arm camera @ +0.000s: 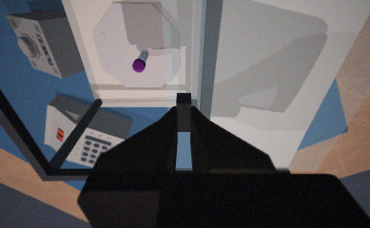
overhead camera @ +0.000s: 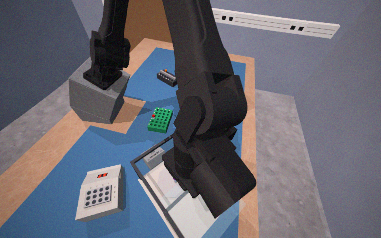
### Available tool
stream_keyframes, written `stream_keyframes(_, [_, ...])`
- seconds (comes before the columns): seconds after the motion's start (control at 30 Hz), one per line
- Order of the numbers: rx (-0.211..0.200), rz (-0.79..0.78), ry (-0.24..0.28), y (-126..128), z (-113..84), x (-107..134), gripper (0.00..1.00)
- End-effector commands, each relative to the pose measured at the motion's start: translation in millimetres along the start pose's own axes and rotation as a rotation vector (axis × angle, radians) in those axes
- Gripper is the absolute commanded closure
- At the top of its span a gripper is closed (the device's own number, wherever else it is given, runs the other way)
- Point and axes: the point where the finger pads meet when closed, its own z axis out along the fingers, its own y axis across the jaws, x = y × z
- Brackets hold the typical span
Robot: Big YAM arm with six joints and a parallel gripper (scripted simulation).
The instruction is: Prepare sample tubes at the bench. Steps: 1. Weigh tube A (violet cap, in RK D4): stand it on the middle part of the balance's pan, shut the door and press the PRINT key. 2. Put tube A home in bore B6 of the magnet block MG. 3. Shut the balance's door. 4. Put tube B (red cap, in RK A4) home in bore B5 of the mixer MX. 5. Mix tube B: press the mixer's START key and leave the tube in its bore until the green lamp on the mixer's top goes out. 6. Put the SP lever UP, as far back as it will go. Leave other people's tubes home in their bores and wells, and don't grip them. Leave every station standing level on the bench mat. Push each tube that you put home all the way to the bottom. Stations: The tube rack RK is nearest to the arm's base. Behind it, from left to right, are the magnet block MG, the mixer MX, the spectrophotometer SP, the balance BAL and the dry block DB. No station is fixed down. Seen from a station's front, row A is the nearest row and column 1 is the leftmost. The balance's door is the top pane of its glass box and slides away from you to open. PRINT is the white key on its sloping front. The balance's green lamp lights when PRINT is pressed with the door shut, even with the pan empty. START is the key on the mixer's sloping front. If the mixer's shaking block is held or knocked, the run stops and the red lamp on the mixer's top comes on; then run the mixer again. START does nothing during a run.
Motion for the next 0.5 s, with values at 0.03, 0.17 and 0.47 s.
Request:
stream_keyframes(0.03, [0.033, 0.011, 0.007, 2, -12.4, 2, 0.94])
stream_keyframes(0.17, [0.032, 0.006, 0.007, 6, -12.3, 2, 0.94])
stream_keyframes(0.47, [0.032, -0.002, 0.007, 13, -12.3, 3, 0.94])
